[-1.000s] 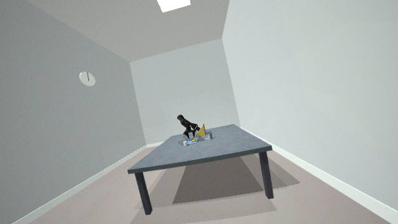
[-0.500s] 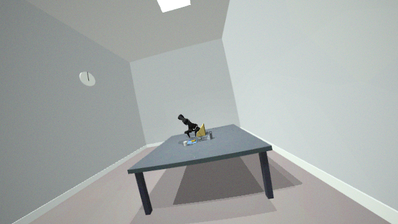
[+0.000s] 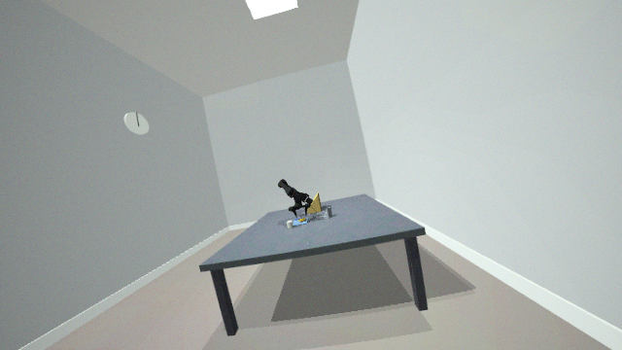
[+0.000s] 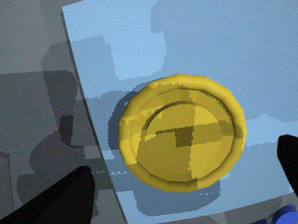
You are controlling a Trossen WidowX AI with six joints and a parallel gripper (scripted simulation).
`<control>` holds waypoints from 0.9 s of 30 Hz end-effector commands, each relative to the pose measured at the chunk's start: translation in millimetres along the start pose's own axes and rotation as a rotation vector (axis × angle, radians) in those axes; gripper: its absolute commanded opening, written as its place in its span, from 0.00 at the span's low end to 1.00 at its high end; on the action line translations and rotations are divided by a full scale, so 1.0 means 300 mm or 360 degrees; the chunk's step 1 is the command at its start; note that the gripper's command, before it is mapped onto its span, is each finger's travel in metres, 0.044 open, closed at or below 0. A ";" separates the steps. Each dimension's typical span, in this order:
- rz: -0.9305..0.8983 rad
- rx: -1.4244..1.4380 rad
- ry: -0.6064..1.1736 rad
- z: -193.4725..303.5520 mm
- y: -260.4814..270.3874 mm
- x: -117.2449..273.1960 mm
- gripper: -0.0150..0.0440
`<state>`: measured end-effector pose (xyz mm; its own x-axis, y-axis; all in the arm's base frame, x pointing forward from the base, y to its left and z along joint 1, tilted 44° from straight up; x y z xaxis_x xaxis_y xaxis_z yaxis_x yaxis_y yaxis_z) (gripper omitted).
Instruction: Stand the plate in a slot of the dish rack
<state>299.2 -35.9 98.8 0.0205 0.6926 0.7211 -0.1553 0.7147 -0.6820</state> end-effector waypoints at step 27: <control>0.0013 0.0011 0.0007 0.012 0.001 -0.129 0.89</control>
<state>295.8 -62.0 72.4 0.0218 0.6956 0.7181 -0.1572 0.7118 -0.6846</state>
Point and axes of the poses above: the point midway between the two fingers, 35 mm back from their tips, its own x axis back along the fingers, its own y axis across the jaws, z = x × y, the point moved 7 cm from there along x, back along the fingers, and after that the axes turned 14 degrees about x, right-handed, at the moved point
